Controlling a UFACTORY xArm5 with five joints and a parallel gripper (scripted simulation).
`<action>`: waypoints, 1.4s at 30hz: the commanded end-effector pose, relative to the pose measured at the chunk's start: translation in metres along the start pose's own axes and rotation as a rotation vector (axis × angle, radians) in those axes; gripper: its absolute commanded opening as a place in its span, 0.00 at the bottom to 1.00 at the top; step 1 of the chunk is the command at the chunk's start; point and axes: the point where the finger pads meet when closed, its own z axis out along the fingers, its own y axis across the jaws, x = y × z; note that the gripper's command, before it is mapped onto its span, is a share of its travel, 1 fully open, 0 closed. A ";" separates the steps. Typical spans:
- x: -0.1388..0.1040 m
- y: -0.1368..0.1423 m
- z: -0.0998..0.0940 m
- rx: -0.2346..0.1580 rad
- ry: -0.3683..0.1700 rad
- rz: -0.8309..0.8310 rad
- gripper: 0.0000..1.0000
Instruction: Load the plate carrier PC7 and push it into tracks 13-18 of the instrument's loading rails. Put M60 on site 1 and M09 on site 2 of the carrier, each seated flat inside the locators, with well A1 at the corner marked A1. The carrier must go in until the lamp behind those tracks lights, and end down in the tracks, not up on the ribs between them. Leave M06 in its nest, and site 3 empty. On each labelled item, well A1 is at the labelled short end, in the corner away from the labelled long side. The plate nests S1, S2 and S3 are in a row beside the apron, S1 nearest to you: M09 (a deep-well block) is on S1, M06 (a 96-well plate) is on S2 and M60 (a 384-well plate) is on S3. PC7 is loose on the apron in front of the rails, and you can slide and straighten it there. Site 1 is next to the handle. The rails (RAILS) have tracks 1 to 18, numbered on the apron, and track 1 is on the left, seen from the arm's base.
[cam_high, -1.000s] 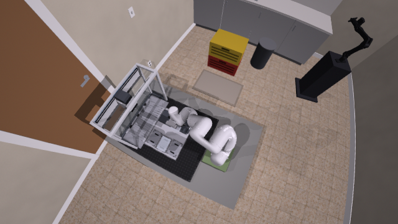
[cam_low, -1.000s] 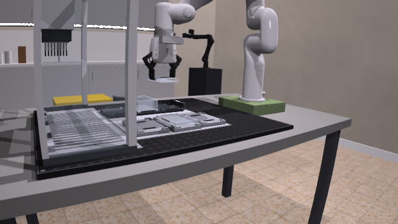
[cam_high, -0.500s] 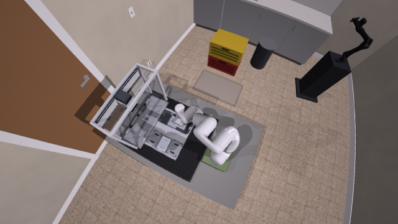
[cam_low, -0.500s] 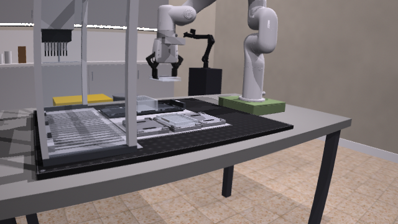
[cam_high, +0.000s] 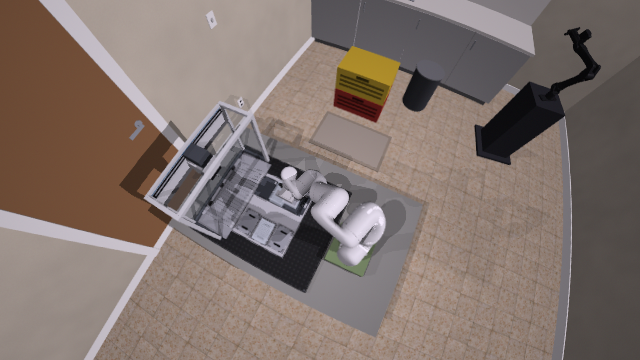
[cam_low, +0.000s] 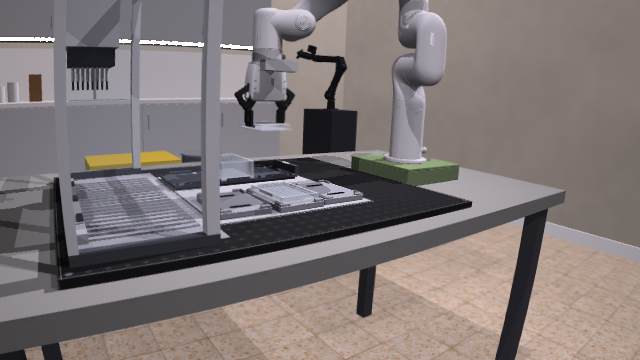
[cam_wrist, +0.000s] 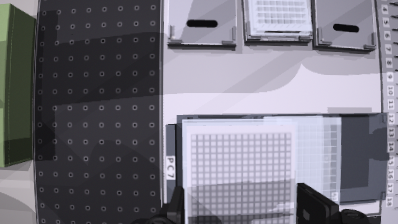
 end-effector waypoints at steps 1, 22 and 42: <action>0.000 0.001 0.000 -0.004 0.000 0.000 0.00; 0.000 0.001 0.032 -0.004 0.000 0.000 0.00; 0.000 0.001 0.059 -0.004 0.000 0.000 0.00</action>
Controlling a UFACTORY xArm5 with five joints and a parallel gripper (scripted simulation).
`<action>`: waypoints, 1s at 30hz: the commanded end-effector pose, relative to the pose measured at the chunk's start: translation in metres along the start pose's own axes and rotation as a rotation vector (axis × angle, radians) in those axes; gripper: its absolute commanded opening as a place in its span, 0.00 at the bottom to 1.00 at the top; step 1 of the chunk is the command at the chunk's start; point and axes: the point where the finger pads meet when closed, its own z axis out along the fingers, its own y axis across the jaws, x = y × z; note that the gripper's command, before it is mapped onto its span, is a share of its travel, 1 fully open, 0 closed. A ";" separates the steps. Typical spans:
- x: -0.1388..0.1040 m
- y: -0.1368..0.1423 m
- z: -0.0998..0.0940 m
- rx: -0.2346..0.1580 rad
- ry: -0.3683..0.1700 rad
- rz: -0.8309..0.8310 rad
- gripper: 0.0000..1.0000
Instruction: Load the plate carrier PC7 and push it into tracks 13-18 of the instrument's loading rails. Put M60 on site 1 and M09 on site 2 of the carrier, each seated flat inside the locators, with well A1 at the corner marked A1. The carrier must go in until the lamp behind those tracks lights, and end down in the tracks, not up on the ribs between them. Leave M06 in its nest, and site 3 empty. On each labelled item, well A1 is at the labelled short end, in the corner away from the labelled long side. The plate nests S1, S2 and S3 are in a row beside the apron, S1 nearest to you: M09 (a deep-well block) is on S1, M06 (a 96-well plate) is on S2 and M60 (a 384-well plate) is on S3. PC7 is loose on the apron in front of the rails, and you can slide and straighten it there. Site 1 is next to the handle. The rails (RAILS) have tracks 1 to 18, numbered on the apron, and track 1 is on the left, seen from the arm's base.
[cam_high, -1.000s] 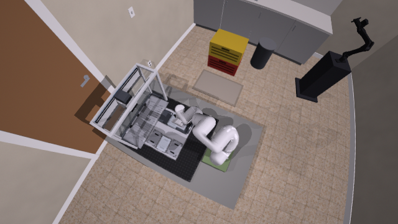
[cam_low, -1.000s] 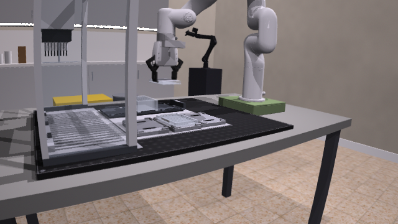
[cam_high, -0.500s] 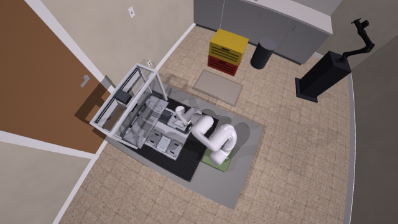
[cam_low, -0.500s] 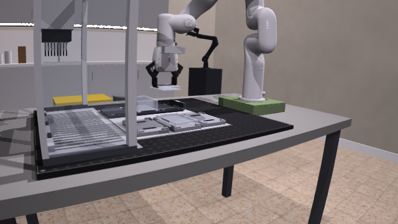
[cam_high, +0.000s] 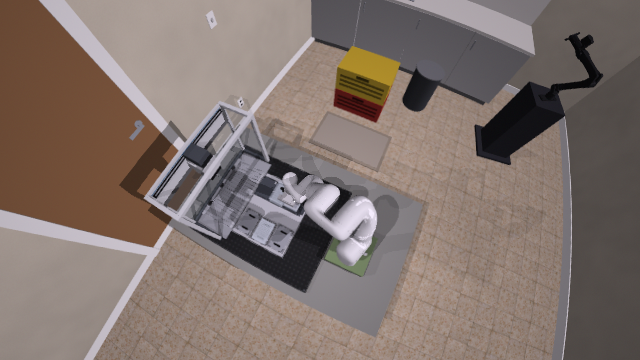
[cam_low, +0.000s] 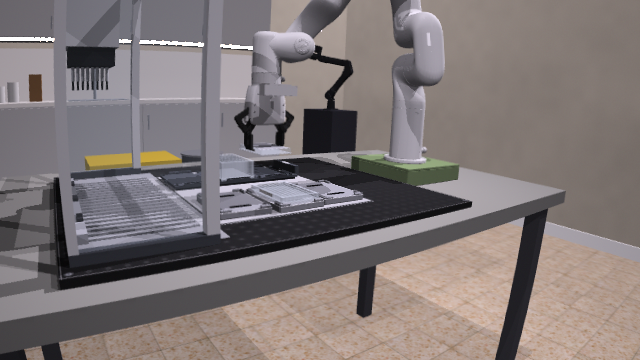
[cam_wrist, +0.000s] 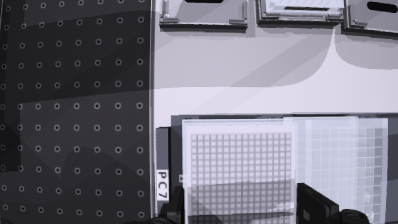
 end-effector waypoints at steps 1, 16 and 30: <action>0.000 0.002 0.001 -0.005 0.000 0.000 0.00; 0.000 0.002 0.025 -0.005 0.000 0.000 0.00; 0.000 0.002 0.037 -0.005 0.000 0.000 0.00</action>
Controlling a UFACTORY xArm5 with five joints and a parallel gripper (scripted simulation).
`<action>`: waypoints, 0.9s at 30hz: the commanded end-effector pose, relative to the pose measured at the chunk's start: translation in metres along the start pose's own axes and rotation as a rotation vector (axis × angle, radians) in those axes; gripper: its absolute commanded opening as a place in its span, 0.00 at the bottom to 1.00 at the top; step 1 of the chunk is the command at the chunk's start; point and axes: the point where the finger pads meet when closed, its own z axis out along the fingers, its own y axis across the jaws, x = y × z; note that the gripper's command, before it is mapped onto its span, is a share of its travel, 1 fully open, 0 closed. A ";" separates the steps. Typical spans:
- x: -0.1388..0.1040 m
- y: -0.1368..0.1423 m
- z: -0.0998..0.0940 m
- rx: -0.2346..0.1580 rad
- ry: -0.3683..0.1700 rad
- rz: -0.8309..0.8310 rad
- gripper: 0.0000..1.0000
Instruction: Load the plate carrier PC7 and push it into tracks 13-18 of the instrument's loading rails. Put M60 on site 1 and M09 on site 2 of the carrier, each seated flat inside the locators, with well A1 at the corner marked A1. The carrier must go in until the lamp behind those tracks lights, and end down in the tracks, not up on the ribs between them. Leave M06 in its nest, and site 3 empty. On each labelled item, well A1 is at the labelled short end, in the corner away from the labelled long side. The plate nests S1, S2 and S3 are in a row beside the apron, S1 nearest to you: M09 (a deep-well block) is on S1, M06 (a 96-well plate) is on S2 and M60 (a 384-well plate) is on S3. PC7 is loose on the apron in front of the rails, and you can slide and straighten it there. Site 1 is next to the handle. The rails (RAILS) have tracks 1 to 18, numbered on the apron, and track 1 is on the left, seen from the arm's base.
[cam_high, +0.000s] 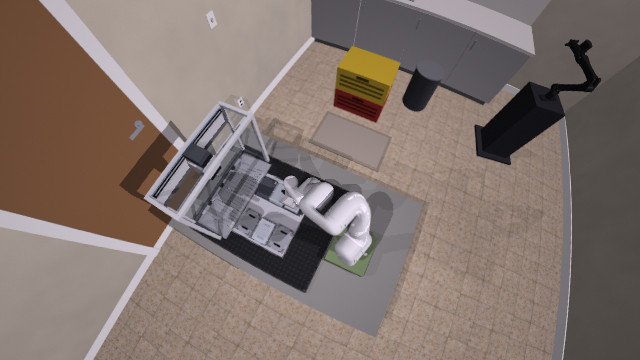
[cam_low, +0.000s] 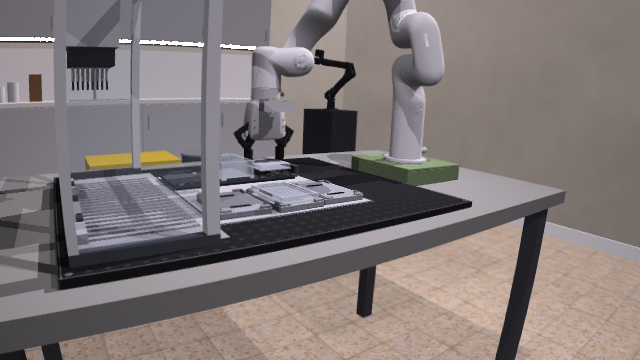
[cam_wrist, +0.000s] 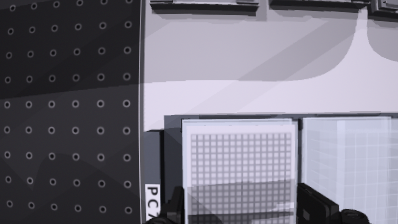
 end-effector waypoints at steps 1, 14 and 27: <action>0.000 0.001 -0.001 -0.004 0.000 0.000 0.00; 0.000 0.001 0.000 -0.004 0.000 0.000 0.00; 0.000 0.001 0.007 -0.004 0.000 0.000 0.00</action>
